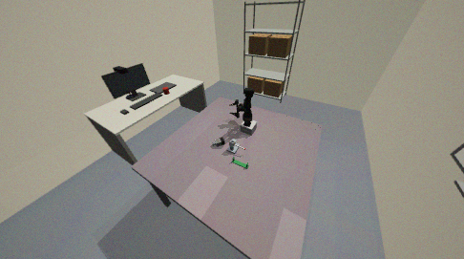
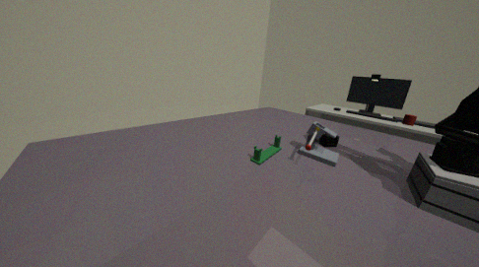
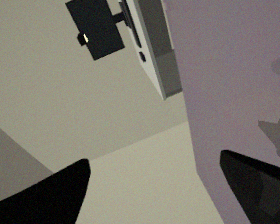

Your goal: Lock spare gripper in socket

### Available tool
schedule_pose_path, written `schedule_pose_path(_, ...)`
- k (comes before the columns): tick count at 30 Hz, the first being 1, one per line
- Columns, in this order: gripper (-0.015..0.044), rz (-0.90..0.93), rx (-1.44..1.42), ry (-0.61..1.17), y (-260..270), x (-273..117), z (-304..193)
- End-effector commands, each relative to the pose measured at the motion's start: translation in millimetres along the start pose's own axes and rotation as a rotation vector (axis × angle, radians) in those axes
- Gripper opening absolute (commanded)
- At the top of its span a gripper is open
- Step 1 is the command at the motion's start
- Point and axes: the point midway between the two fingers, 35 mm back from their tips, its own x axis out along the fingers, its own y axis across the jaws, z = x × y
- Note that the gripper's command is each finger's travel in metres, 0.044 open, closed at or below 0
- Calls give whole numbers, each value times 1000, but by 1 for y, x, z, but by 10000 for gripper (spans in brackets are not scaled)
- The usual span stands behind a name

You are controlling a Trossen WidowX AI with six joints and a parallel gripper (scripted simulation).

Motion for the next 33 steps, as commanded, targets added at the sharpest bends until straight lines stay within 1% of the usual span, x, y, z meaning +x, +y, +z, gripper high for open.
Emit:
schedule_pose_path(1,374,-6,-6,4,0,1,0)
schedule_pose_path(4,300,-83,-98,70,-4,19,-5)
schedule_pose_path(12,300,-310,-455,349,-22,79,-43)
schedule_pose_path(20,300,-453,-861,704,-46,122,-110)
schedule_pose_path(27,300,-486,-1243,1071,-71,134,-183)
schedule_pose_path(33,300,-426,-1577,1420,-91,122,-249)
